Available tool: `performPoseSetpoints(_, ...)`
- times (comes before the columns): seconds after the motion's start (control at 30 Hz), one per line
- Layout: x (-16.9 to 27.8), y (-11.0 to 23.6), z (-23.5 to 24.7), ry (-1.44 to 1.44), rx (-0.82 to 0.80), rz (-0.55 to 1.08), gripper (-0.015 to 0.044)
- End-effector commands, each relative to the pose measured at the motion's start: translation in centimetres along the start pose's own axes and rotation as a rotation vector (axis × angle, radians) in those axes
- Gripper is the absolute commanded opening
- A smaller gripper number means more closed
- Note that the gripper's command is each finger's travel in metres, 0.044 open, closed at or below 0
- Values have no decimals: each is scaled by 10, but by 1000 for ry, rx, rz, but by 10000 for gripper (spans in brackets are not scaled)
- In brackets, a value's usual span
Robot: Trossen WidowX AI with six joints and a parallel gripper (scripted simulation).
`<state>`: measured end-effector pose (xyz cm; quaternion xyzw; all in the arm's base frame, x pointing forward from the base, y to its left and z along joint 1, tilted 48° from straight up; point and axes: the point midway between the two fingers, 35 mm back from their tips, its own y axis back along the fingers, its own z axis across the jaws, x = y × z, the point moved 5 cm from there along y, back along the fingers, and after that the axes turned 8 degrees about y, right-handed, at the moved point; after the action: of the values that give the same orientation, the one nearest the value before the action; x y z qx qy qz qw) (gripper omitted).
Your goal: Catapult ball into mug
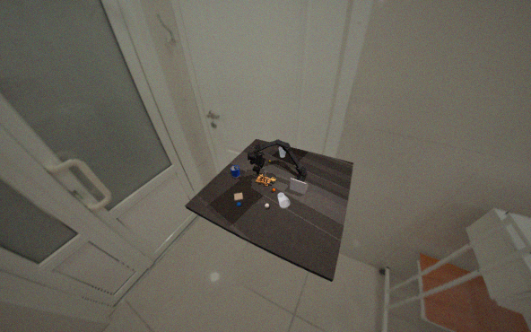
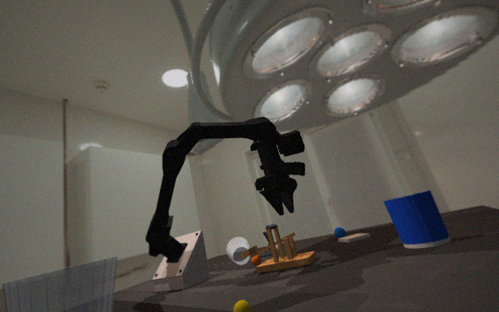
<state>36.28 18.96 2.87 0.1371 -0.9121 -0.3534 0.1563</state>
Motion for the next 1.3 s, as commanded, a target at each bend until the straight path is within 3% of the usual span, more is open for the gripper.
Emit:
performPoseSetpoints(0.0, 0, -1, -1, 5, 2, 16, 440)
performPoseSetpoints(0.13, 2, 45, 2, 16, 0, -3, 440)
performPoseSetpoints(0.23, 3, 52, 2, 17, 0, -6, 440)
performPoseSetpoints(0.27, 1, 34, 1, 21, 3, 3, 414)
performPoseSetpoints(0.43, 11, 26, 20, 171, -1, 4, 300)
performPoseSetpoints(1.27, 89, -24, 99, 954, -36, 3, 300)
